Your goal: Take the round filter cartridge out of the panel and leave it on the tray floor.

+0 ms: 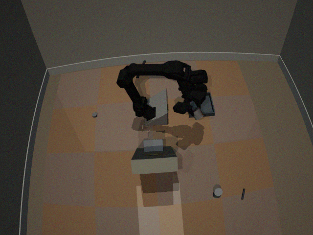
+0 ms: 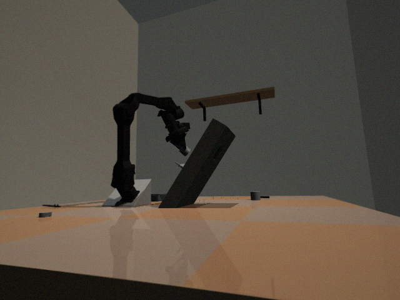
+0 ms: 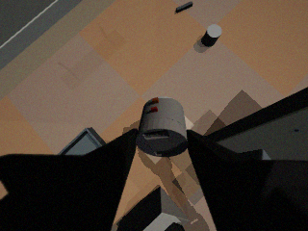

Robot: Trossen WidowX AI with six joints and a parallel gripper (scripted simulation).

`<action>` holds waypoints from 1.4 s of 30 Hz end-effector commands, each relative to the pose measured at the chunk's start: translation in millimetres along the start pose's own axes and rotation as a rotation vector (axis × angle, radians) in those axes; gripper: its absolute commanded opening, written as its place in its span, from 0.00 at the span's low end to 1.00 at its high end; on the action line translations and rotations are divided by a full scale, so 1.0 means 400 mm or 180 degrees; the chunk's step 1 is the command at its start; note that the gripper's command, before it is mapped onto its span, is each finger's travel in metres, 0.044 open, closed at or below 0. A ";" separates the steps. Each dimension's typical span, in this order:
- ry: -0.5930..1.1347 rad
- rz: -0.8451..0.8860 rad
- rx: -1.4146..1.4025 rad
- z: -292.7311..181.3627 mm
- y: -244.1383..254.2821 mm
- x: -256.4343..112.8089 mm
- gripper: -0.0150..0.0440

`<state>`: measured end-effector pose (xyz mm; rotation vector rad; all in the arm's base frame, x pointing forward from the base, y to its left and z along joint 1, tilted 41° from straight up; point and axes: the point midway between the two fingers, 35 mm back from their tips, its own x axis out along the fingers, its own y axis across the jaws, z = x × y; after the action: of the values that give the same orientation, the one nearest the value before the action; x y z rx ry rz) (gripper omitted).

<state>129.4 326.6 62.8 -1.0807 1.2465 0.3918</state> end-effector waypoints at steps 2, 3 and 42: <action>-0.0093 0.0357 -0.0662 0.005 0.110 -0.005 0.25; -0.0114 0.0425 -0.0796 0.005 0.131 -0.006 0.25; -0.0139 0.1417 -0.2589 -0.337 0.476 0.169 0.25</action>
<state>-54.4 297.0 -66.1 -1.4288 1.3154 1.2667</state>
